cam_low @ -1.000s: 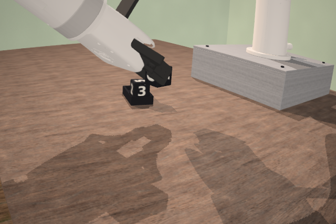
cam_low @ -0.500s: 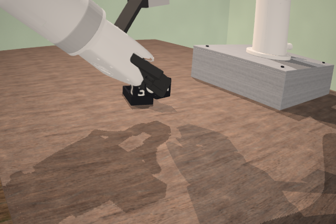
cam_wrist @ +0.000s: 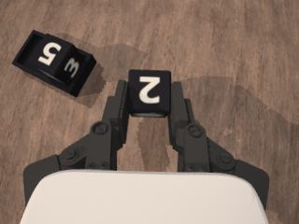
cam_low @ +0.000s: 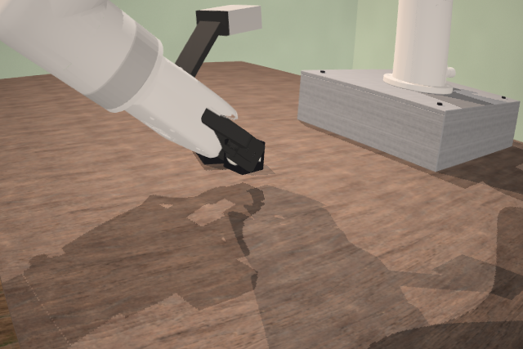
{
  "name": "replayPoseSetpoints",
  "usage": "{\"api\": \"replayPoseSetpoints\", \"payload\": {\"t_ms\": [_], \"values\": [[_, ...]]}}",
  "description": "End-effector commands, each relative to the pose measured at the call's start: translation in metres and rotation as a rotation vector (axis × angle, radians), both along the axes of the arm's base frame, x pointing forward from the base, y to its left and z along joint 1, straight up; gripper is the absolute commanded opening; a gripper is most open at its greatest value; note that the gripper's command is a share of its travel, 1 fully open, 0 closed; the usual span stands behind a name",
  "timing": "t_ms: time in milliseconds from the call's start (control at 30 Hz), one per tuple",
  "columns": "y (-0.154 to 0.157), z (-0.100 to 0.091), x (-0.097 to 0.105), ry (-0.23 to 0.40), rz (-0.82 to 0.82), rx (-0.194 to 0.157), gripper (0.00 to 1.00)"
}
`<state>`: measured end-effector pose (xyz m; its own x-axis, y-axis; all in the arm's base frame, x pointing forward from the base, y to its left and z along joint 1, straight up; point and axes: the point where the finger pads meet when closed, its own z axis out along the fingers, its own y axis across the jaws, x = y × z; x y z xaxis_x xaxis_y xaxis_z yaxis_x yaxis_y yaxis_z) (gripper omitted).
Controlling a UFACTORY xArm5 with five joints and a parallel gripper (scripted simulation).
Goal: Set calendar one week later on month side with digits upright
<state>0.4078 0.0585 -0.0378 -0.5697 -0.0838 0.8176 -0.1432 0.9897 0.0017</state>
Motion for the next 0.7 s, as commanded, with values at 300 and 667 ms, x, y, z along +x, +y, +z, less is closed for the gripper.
{"api": "replayPoseSetpoints", "payload": {"t_ms": [300,667], "values": [[0.0003,-0.011,0.0016,-0.004,0.0,0.001,0.29],[0.0003,-0.0136,0.0017,-0.004,0.0,0.001,0.29]]}}
